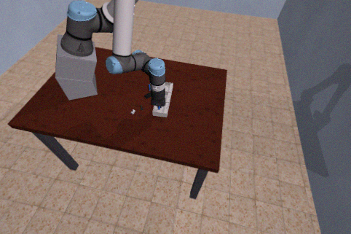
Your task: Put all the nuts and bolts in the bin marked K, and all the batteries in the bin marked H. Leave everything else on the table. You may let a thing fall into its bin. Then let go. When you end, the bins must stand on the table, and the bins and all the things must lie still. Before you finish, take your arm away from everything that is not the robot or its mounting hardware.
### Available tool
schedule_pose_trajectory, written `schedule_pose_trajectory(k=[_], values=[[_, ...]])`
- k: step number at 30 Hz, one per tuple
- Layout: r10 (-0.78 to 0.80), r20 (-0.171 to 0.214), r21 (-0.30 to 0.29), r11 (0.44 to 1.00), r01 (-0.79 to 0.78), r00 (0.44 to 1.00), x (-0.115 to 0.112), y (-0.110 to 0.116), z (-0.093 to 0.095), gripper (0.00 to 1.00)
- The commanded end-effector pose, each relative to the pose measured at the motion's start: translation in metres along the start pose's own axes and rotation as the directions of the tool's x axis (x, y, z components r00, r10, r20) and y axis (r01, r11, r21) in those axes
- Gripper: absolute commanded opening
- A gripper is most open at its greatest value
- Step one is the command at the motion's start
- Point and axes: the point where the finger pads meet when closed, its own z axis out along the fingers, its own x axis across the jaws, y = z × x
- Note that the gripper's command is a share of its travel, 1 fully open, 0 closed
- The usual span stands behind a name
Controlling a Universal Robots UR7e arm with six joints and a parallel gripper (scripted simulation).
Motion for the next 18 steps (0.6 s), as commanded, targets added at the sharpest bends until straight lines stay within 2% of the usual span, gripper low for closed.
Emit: schedule_pose_trajectory(k=[1, 10, 18], values=[[0.000, -0.001, -0.001, 1.000, 0.000, 1.000, 0.001, 0.000, 0.010, 0.31], [0.000, -0.001, -0.001, 1.000, 0.000, 1.000, 0.001, 0.000, 0.024, 0.31], [0.000, -0.001, -0.001, 1.000, 0.000, 1.000, 0.001, 0.000, 0.024, 0.31]])
